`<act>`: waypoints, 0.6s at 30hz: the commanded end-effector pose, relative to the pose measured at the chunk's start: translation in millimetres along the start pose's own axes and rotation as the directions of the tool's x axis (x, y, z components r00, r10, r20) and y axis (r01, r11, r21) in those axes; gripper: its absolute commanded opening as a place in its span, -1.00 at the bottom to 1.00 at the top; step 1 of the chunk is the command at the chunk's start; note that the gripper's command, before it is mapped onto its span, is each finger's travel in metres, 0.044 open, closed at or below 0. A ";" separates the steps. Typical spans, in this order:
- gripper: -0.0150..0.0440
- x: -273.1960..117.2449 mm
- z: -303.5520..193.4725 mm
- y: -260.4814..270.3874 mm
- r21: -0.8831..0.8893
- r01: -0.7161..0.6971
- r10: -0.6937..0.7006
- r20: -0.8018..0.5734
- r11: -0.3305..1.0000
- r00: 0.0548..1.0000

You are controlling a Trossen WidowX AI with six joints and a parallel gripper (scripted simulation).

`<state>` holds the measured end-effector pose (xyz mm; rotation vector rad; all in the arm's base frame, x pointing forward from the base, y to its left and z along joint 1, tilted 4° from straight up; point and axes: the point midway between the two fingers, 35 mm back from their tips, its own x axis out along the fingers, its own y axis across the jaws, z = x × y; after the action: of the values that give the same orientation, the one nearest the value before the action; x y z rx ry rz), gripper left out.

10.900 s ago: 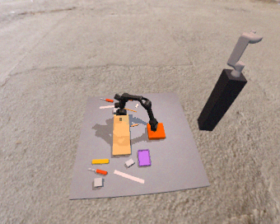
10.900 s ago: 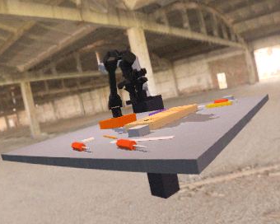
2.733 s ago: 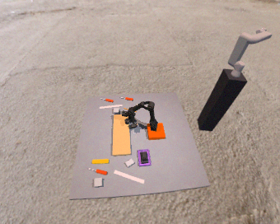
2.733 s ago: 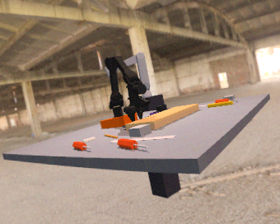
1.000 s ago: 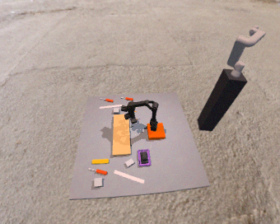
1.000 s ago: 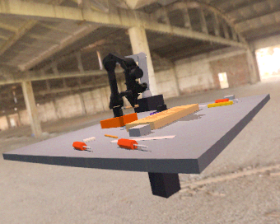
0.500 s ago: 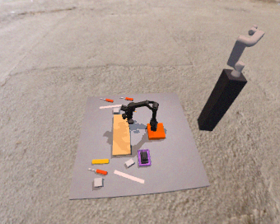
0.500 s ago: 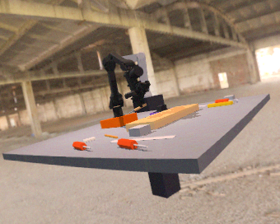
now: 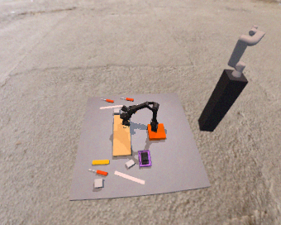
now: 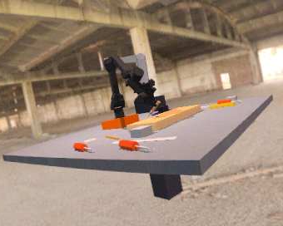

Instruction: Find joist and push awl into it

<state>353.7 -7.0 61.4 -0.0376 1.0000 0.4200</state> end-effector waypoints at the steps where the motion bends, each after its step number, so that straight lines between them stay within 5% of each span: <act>1: -0.49 3.6 10.3 3.3 -0.002 -0.035 0.035 0.092 0.999 0.995; 18: -0.49 -0.8 50.3 33.5 -0.187 -0.186 0.253 0.456 0.965 0.853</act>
<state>383.0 29.0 89.2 0.0496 0.5397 0.6335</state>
